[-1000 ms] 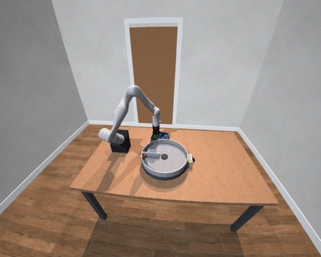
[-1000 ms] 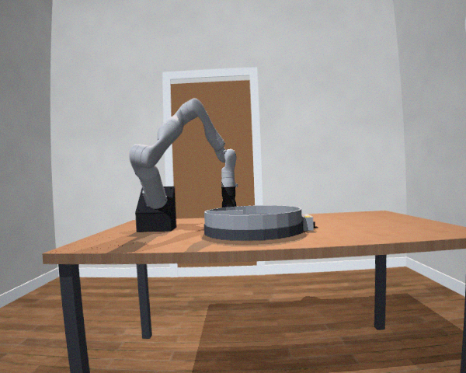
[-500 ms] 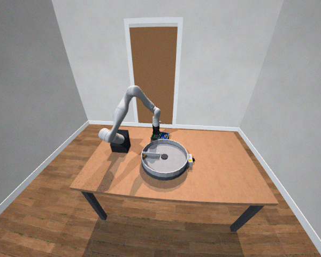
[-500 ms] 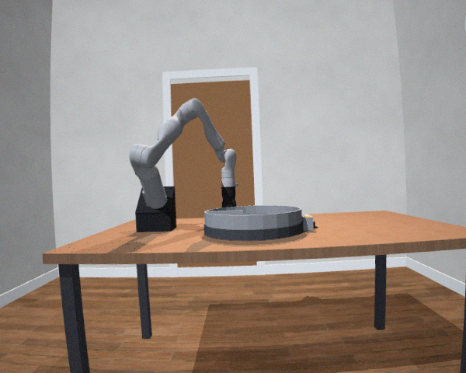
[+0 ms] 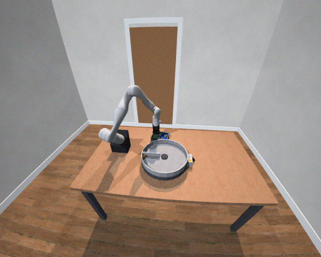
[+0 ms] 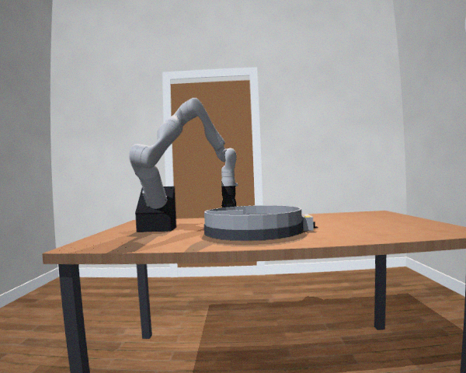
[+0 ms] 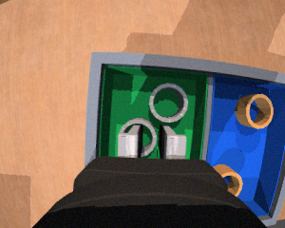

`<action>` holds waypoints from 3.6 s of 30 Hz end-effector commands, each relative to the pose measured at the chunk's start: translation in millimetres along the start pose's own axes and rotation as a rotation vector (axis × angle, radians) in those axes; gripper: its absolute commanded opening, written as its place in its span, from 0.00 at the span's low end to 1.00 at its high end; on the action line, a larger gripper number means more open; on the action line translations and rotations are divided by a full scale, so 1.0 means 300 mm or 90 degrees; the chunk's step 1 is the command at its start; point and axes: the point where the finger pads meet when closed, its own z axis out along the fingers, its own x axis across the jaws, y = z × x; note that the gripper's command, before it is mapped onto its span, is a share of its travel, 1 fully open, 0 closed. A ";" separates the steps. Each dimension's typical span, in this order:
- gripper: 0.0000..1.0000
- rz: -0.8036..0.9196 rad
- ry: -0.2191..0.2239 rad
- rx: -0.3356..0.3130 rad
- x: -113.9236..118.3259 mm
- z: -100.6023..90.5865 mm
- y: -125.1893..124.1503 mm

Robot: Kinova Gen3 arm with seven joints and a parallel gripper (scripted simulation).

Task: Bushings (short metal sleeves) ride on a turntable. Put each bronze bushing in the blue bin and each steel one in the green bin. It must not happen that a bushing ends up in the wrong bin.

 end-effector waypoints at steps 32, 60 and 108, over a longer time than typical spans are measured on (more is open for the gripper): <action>0.42 0.000 0.001 0.002 0.001 -0.035 -0.003; 0.42 0.000 0.001 0.002 0.001 -0.063 -0.003; 0.42 0.000 0.001 0.002 0.001 -0.456 -0.001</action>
